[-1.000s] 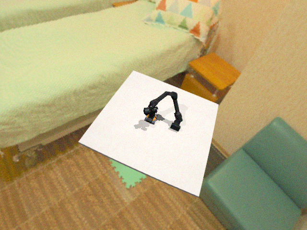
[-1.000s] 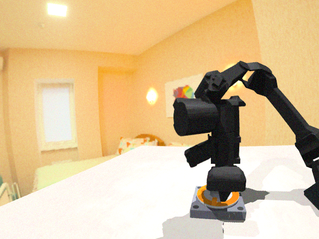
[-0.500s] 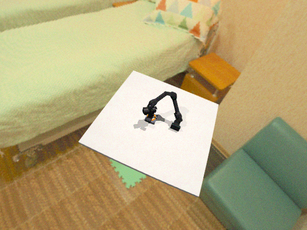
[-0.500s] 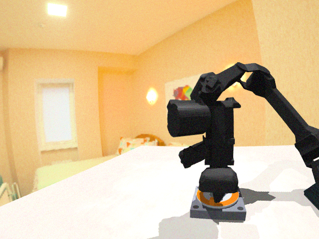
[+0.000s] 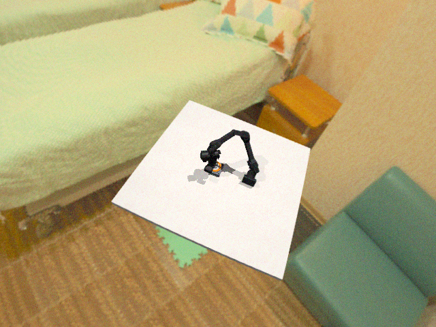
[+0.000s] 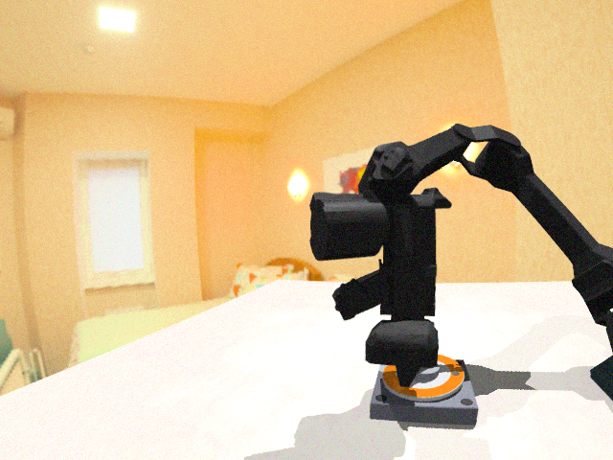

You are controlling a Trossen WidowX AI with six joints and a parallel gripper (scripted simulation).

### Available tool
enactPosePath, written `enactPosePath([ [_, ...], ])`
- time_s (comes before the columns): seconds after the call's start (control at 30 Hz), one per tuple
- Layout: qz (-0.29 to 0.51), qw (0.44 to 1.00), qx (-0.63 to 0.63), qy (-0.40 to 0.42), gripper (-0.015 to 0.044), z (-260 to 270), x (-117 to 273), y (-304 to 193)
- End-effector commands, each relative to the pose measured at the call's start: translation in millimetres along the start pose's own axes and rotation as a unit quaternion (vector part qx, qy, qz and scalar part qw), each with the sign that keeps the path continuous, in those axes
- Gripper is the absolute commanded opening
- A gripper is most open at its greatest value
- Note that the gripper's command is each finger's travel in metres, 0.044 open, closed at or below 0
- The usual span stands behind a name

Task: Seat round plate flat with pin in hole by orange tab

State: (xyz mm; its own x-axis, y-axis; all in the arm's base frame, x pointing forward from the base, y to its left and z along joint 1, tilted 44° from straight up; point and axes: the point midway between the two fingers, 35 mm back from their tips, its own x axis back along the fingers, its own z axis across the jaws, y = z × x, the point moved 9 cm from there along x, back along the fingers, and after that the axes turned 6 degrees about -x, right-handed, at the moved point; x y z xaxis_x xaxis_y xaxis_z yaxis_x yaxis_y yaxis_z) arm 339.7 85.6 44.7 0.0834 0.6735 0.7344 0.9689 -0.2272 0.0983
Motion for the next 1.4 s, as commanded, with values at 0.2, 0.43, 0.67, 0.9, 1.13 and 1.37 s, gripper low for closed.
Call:
enactPosePath([
  [0.2, 0.002, 1.0, 0.001, -0.004, 0.0, -8, -3, 14],
  [0.43, 0.002, 1.0, 0.0, -0.004, 0.0, -14, -3, 22],
  [0.67, 0.002, 1.0, 0.0, -0.005, 0.0, -20, -3, 26],
  [0.9, 0.002, 1.0, 0.0, -0.005, 0.0, -26, -3, 30],
  [1.13, 0.002, 1.0, 0.0, -0.005, 0.0, -31, -2, 33],
  [1.37, 0.002, 1.0, 0.0, -0.005, 0.0, -37, -2, 35],
])
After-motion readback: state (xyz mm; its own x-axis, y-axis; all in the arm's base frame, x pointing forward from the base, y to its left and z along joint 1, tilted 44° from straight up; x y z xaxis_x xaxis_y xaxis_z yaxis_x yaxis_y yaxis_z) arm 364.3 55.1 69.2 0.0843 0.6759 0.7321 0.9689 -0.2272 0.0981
